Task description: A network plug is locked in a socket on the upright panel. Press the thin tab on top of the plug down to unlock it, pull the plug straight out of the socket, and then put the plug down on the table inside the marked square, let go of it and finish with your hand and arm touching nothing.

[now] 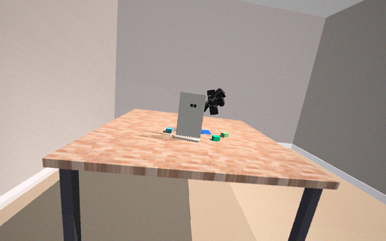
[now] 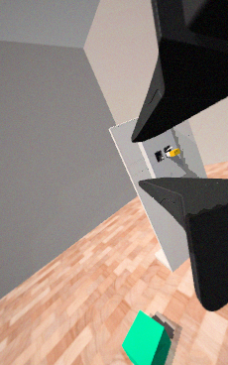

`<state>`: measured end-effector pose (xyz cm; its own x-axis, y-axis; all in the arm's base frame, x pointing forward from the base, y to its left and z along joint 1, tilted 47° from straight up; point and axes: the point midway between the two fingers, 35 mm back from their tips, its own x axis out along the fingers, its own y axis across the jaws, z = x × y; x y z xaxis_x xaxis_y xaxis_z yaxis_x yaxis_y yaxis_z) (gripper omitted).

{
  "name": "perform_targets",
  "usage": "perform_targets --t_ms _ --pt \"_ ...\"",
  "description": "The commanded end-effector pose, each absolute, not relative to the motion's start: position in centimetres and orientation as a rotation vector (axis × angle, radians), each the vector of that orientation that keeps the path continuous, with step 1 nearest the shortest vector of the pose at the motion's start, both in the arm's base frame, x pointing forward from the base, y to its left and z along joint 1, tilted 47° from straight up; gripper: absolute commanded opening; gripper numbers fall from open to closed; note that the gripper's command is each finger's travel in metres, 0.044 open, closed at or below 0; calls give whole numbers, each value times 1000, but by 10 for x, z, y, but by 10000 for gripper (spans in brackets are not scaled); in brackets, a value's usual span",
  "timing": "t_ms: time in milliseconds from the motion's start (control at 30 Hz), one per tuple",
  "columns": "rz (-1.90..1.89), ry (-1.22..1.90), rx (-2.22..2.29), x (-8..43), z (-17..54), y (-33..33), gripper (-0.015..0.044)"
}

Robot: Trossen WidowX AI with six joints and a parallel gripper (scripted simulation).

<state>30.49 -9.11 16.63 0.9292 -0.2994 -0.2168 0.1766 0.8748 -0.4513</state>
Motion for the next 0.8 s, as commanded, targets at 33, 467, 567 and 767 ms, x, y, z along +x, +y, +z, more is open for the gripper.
perform_targets --t_ms 33,467,567,767 --pt "-292 375 -531 289 135 -109 156" --pt "-343 570 -703 244 76 -136 156" --pt "-343 570 -703 247 76 -137 156" --pt "-344 569 -703 260 76 -142 156"
